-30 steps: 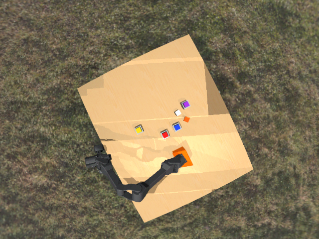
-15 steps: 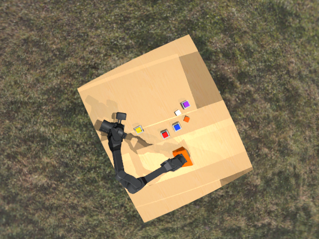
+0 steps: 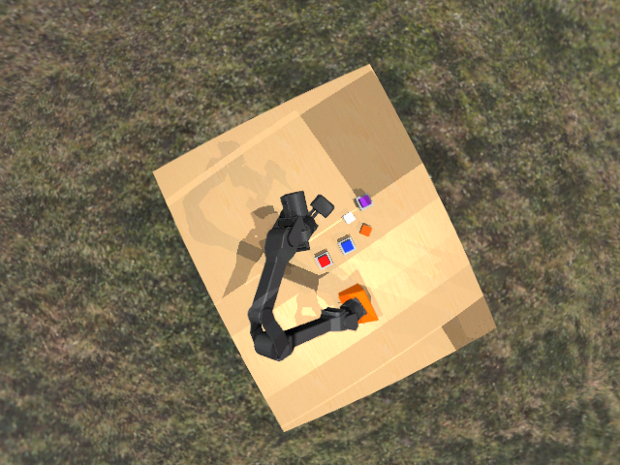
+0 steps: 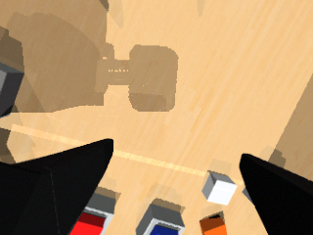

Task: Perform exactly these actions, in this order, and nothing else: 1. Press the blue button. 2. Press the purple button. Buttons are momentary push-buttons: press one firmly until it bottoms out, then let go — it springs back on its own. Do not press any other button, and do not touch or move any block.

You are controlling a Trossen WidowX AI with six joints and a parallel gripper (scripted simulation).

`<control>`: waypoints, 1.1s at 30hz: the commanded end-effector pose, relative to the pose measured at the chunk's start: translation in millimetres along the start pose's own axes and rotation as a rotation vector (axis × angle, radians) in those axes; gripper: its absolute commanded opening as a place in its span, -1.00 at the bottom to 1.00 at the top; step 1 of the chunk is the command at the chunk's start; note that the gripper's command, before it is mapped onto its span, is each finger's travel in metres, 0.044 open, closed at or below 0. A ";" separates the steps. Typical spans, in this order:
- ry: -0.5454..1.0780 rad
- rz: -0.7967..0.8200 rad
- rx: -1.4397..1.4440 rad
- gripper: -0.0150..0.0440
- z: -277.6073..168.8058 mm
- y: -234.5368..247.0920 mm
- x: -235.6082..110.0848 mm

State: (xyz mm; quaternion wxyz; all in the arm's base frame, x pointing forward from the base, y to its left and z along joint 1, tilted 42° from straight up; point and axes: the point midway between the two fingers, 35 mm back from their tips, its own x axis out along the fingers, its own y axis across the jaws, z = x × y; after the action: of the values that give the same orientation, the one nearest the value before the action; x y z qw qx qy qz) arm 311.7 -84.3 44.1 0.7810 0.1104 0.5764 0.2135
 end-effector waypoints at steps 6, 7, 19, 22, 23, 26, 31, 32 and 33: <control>0.100 0.159 0.333 0.86 -127.9 -36.2 -26.8; 0.101 0.184 0.364 0.86 -139.2 -35.3 -29.6; 0.097 0.215 0.398 0.33 -154.2 -19.9 25.1; 0.097 0.216 0.398 0.06 -154.4 -19.0 27.4; 0.097 0.216 0.398 -0.03 -154.4 -19.0 27.4; 0.097 0.216 0.398 -0.29 -154.4 -19.0 27.4; 0.097 0.216 0.398 -0.42 -154.4 -19.0 27.4; 0.097 0.216 0.398 -0.42 -154.4 -19.0 27.4; 0.097 0.216 0.398 -0.42 -154.4 -19.0 27.4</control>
State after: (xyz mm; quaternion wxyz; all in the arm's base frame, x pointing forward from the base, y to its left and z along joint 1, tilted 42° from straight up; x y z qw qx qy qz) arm 175.3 -100.1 -34.9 0.6875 0.3100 0.6302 0.1846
